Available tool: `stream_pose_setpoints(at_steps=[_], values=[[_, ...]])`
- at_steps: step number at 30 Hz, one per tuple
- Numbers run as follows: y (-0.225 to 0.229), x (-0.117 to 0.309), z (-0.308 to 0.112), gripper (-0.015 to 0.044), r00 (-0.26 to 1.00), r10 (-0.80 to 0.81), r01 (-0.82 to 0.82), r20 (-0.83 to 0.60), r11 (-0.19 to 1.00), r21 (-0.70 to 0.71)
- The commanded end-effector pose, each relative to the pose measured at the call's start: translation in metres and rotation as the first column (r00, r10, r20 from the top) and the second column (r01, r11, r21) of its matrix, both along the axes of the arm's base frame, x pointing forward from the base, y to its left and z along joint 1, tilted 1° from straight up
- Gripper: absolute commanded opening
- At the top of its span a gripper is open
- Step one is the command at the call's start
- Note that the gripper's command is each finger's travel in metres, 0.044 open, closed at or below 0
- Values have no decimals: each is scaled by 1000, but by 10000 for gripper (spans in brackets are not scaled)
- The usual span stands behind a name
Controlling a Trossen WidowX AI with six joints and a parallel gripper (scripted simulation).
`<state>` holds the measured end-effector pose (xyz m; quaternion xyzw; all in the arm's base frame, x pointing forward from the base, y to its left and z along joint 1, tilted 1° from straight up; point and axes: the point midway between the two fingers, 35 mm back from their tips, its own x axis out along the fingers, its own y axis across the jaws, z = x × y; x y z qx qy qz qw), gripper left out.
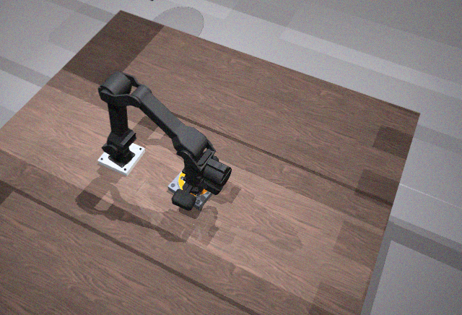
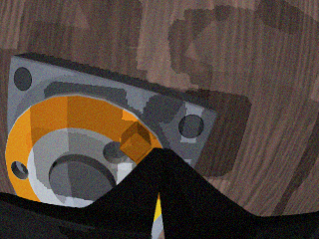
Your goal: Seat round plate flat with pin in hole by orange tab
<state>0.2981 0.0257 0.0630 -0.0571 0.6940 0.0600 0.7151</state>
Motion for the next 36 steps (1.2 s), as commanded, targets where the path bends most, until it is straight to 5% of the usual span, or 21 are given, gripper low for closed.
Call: stream_pose_setpoints(at_steps=[1,36], values=[[6,6,0,0,1000,-2,2,4,1000,5],[52,12,3,0,1000,-2,2,5,1000,9]])
